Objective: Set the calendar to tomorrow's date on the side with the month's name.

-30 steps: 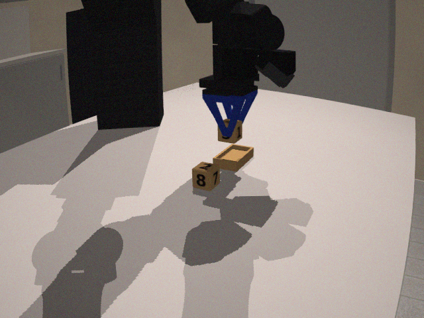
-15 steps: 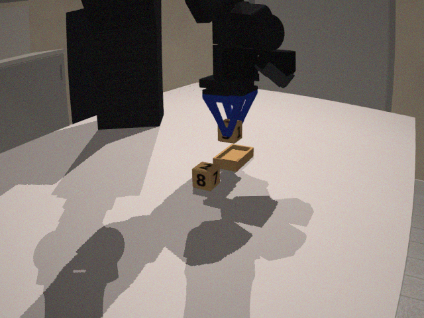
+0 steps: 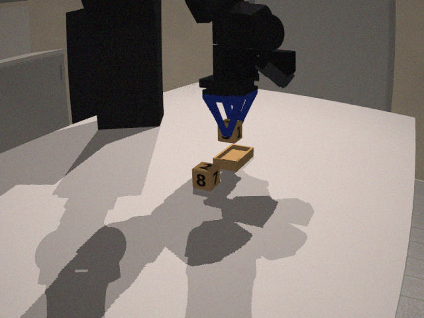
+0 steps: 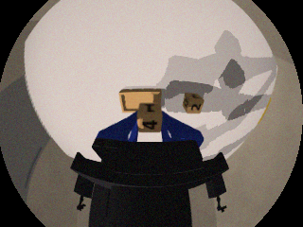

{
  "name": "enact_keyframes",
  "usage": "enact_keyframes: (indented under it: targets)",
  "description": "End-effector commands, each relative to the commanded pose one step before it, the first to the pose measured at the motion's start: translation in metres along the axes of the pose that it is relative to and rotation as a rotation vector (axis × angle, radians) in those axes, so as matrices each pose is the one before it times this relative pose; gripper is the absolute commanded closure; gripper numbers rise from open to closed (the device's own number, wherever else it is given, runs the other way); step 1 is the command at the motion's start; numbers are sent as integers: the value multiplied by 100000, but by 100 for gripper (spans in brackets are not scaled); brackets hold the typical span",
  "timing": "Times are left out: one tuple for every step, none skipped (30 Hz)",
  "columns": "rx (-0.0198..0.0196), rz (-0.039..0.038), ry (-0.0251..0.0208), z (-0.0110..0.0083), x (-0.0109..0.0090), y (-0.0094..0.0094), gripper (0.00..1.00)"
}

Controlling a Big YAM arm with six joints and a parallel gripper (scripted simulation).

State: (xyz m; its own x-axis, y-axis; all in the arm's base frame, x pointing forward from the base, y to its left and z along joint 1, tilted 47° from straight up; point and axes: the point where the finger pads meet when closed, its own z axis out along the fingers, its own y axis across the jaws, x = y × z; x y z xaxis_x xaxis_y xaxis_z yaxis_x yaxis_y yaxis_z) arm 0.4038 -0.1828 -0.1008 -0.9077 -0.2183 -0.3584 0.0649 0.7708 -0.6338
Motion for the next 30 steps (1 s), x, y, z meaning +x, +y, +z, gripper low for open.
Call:
enact_keyframes:
  targets:
    - [218,-660,-67,357,29,-136,73]
    - [1,-6,-6,2,2,5,73]
    - [1,-10,-9,4,4,9,73]
    - [2,-14,-13,5,5,13,73]
    - [-15,-37,14,0,28,24,73]
    - [-18,-44,17,0,33,28,73]
    - [0,0,0,0,0,0,73]
    - [0,0,0,0,0,0,73]
    - [-2,-29,-12,-6,23,20,73]
    - [13,-13,-40,-12,12,10,73]
    - [-56,-90,81,-12,43,28,73]
    - [-98,-135,154,-12,61,38,73]
    - [-30,-58,38,-11,29,19,73]
    - [10,-10,-29,-9,9,7,73]
    - [8,-7,-23,-7,7,6,73]
    - [5,-6,-15,-5,5,4,73]
    - [-27,-36,43,-3,16,10,73]
    - [-54,-63,93,-1,26,15,73]
    - [-13,-15,23,0,6,4,73]
    - [0,0,0,0,0,0,73]
    - [0,0,0,0,0,0,73]
    - [5,5,-8,-2,-4,-3,73]
    - [0,0,0,0,0,0,73]
    - [0,0,0,0,0,0,73]
    - [0,0,0,0,0,0,73]
    - [3,3,-5,-1,-2,-2,73]
    - [0,0,0,0,0,0,73]
    - [0,0,0,0,0,0,73]
    - [0,0,0,0,0,0,73]
    - [0,0,0,0,0,0,73]
